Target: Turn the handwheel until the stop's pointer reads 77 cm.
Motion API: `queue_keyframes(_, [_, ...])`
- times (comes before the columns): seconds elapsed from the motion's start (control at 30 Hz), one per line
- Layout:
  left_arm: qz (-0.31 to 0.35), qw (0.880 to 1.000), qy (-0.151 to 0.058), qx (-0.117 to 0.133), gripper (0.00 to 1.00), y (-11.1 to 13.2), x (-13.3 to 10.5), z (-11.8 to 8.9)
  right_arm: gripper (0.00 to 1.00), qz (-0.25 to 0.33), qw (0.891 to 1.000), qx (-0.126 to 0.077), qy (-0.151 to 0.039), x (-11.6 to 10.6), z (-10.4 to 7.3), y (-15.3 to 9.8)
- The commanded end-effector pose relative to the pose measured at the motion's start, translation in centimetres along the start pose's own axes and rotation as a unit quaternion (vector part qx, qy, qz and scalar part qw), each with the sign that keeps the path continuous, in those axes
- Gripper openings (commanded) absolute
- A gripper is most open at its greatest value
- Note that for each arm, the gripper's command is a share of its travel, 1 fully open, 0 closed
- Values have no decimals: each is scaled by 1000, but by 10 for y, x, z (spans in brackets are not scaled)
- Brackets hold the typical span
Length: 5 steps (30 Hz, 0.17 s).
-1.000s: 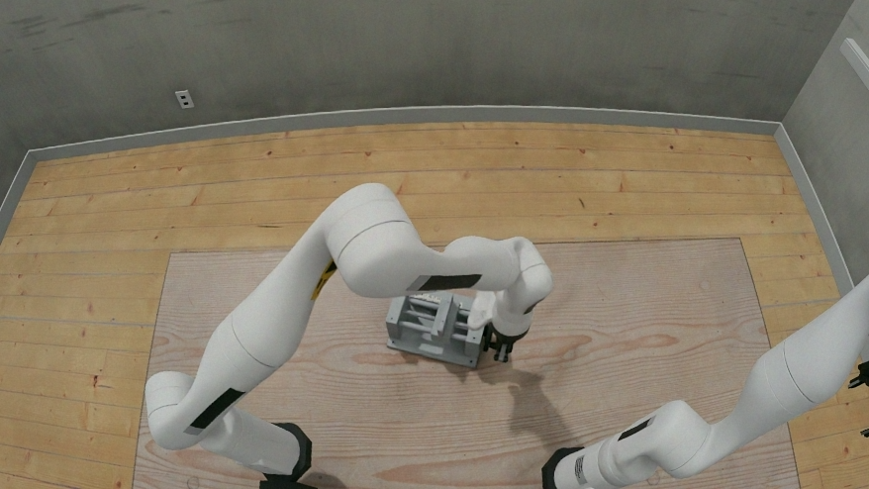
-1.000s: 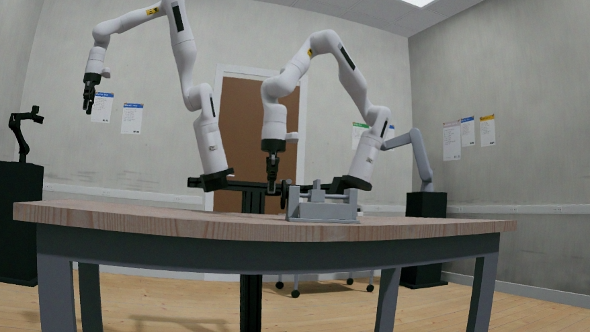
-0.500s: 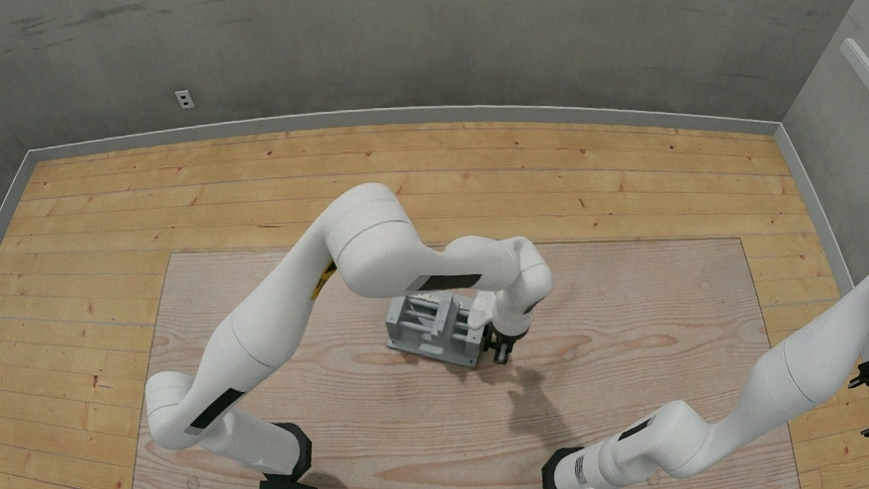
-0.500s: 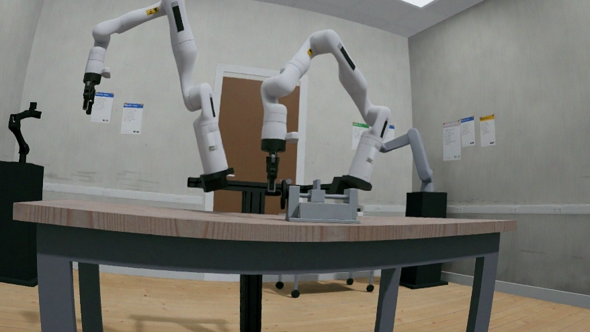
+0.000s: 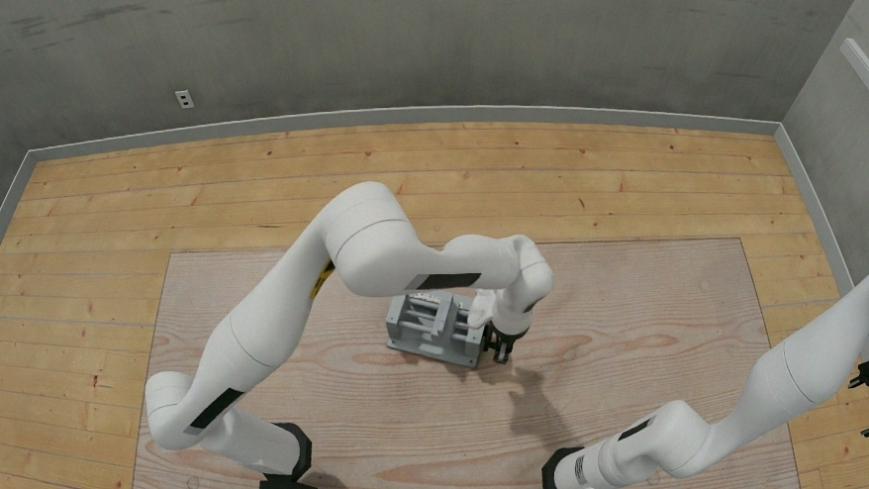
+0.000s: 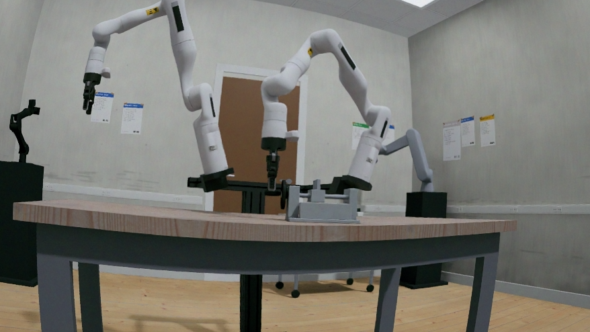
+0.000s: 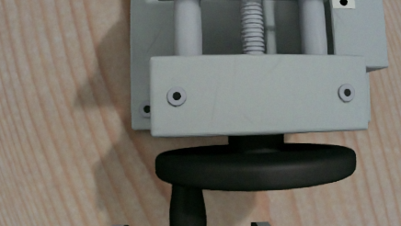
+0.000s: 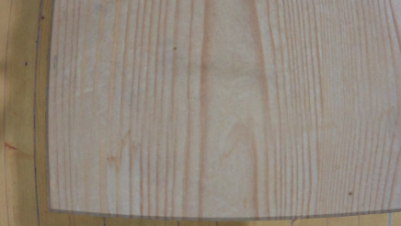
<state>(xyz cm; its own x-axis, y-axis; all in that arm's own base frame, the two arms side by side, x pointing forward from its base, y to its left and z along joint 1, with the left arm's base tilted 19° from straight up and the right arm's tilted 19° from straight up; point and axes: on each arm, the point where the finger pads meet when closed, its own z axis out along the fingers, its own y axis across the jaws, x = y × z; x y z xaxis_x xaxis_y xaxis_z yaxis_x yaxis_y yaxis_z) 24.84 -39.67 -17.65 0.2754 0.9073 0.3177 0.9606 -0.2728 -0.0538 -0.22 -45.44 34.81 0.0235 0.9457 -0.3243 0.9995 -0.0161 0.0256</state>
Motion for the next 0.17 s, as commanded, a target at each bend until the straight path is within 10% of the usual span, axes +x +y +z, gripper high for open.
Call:
queue_keyframes(0.0, [-4,1000,2,1,599,-2,1,-4,1000,-6,1000,2,2,1,-1,-1])
queue_keyframes(0.13, [-4,1000,2,1,599,-2,1,-4,1000,-6,1000,2,2,1,-1,-1])
